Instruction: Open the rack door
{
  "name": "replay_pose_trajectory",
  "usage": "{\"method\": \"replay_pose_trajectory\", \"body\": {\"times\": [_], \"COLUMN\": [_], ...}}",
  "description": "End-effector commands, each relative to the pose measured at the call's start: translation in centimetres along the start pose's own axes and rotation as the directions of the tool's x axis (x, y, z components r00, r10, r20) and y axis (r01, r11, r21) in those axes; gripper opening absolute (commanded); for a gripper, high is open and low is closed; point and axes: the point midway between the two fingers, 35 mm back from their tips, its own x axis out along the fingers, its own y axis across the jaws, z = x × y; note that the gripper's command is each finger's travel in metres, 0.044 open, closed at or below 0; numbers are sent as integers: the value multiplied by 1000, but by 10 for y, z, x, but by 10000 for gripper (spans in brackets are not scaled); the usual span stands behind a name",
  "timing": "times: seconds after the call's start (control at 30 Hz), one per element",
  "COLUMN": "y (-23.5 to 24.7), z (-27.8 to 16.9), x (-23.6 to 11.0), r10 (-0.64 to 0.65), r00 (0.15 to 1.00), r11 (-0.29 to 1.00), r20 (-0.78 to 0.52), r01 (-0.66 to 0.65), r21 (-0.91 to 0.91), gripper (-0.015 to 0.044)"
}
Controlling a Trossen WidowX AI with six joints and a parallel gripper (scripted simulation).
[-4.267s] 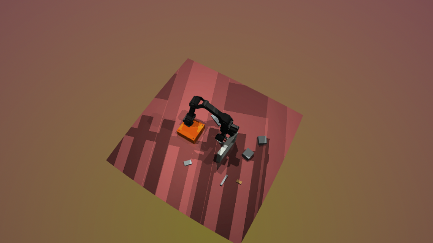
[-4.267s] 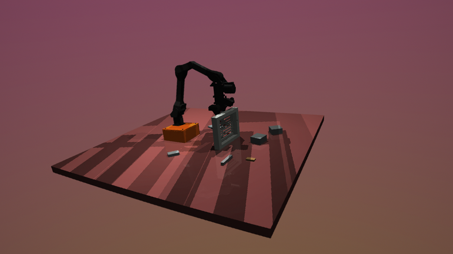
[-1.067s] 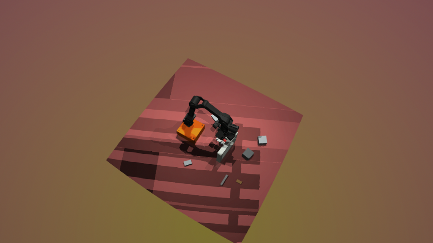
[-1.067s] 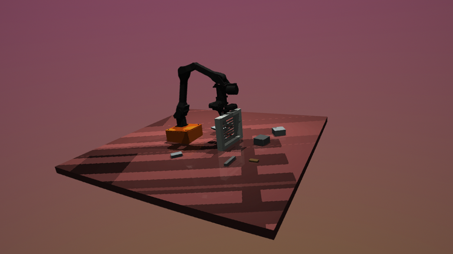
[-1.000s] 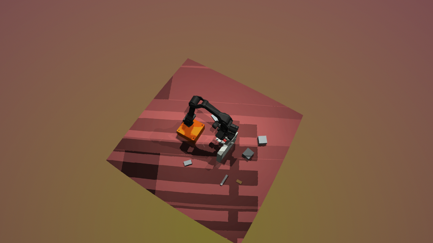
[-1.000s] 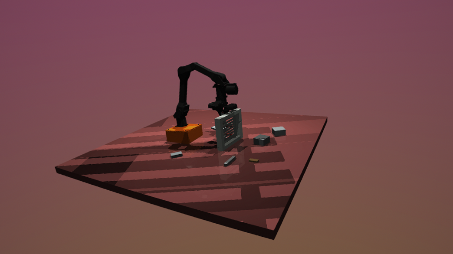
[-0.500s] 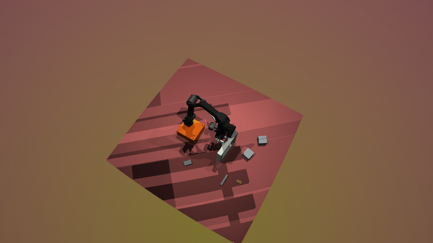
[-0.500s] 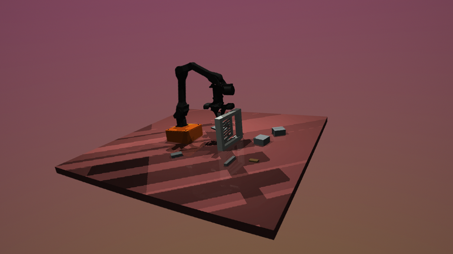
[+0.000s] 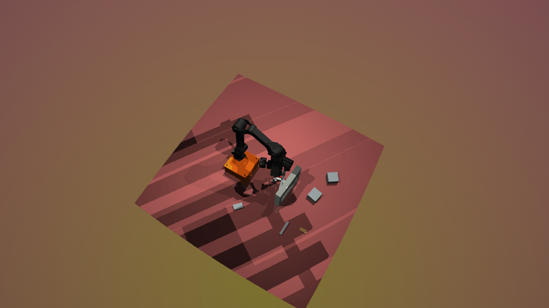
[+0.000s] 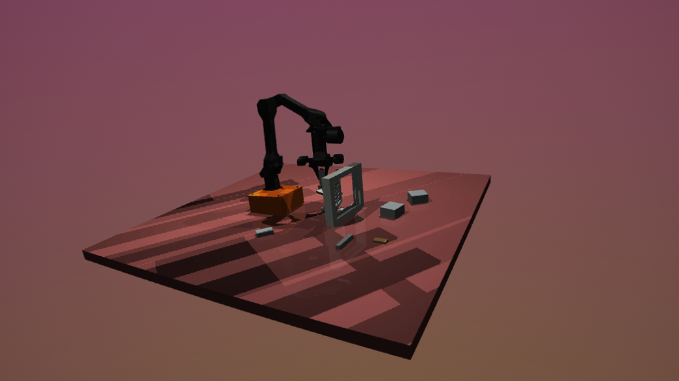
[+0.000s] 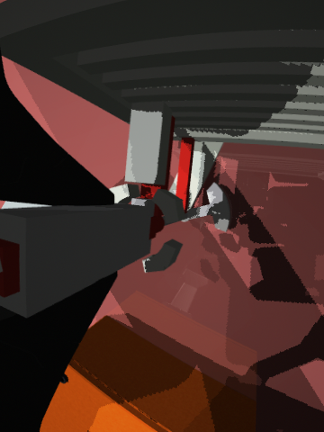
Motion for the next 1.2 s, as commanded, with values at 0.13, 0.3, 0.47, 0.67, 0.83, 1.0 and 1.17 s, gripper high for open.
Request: {"method": "replay_pose_trajectory", "body": {"times": [0.13, 0.3, 0.47, 0.67, 0.83, 1.0, 1.17], "y": [-16, -27, -36, -48, -57, -65, -73], "z": [5, 9, 14, 20, 26, 32, 38], "x": [0, 0, 1, 1, 1, 1, 1], "r10": [6, 5, 4, 3, 3, 2, 1], "r00": [1000, 1000, 1000, 1000, 1000, 1000, 1000], "r11": [989, 976, 960, 934, 908, 878, 847], "r20": [7, 8, 8, 9, 10, 10, 11], "r01": [-5, -4, -2, 0, 1, 3, 5], "r21": [-147, -216, -281, -358, -419, -478, -532], "gripper": [12, 12, 12, 12, 12, 12, 12]}}
